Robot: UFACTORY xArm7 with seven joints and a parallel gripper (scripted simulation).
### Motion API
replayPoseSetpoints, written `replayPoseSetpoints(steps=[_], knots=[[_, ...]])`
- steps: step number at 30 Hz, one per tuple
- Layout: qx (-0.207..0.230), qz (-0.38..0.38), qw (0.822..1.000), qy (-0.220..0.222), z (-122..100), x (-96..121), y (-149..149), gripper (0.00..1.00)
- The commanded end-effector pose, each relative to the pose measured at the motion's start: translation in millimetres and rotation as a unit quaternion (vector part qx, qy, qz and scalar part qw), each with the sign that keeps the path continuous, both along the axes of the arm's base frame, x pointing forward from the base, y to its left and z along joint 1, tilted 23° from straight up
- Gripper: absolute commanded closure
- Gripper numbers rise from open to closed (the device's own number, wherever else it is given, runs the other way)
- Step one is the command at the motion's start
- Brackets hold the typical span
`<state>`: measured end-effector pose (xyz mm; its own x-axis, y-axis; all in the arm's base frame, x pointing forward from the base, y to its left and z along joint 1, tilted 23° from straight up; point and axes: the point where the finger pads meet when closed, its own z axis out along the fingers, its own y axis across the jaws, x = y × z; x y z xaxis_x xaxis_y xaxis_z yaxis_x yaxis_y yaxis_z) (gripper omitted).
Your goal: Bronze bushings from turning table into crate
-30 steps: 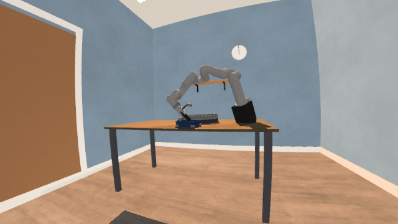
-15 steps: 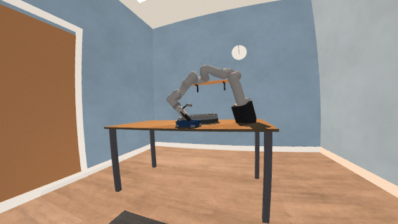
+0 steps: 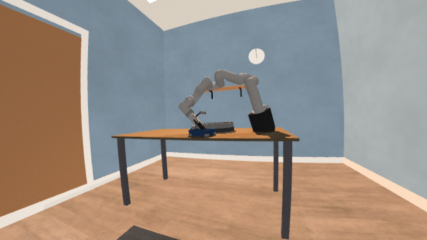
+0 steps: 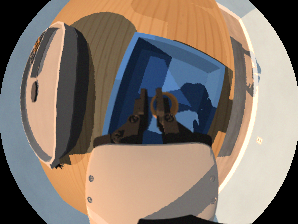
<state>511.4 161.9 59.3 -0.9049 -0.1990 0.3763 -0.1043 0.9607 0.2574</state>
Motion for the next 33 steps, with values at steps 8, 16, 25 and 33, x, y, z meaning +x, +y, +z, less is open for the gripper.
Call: replayPoseSetpoints(steps=[8,16,25,33], knots=[[0.000,-0.001,1.000,-0.002,1.7,1.2,-0.1,0.89],[0.000,-0.001,1.000,-0.002,1.7,1.2,-0.1,0.89],[0.000,-0.001,1.000,-0.002,9.7,-1.1,-2.5,0.89],[0.000,-0.001,1.000,-0.002,31.3,-7.4,-9.0,0.89]])
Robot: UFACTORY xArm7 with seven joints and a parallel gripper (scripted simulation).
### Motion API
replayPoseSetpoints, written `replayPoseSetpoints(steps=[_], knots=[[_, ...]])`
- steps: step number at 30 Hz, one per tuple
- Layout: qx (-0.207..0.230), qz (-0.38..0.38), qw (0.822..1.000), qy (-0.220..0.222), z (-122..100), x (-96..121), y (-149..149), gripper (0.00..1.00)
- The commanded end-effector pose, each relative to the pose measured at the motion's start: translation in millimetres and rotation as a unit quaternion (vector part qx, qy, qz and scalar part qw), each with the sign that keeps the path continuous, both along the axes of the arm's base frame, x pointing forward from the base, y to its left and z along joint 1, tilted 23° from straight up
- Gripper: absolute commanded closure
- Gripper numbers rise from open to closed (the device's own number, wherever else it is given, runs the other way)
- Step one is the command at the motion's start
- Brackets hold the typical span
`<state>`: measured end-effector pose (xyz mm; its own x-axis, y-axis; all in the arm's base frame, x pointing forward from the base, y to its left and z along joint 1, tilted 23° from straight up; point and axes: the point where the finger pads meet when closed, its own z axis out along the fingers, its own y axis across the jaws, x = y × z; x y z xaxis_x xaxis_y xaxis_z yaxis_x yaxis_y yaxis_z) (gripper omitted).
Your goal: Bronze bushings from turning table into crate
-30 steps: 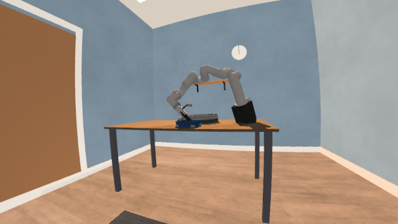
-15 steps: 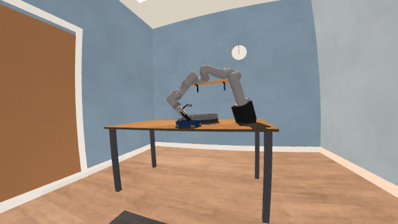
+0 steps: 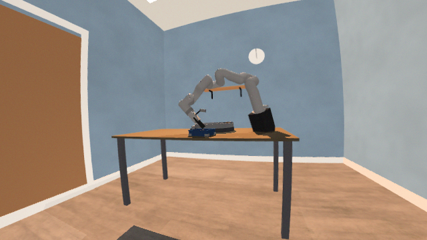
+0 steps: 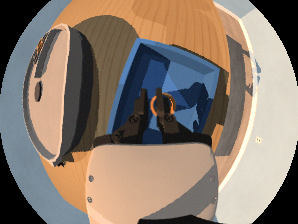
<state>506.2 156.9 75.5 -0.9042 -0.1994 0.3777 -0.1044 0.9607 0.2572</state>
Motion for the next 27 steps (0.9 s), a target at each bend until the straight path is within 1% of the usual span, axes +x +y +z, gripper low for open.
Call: replayPoseSetpoints(steps=[1,6,10,17,27], knots=[[0.000,-0.001,1.000,-0.003,19.5,-3.6,-5.4,0.89],[0.000,-0.001,1.000,-0.003,41.4,-9.9,-12.0,0.89],[0.000,-0.001,1.000,-0.003,54.1,-13.6,-15.8,0.89],[0.000,-0.001,1.000,-0.003,60.2,-15.4,-17.6,0.89],[0.000,-0.001,1.000,-0.003,60.4,-15.5,-17.7,0.89]])
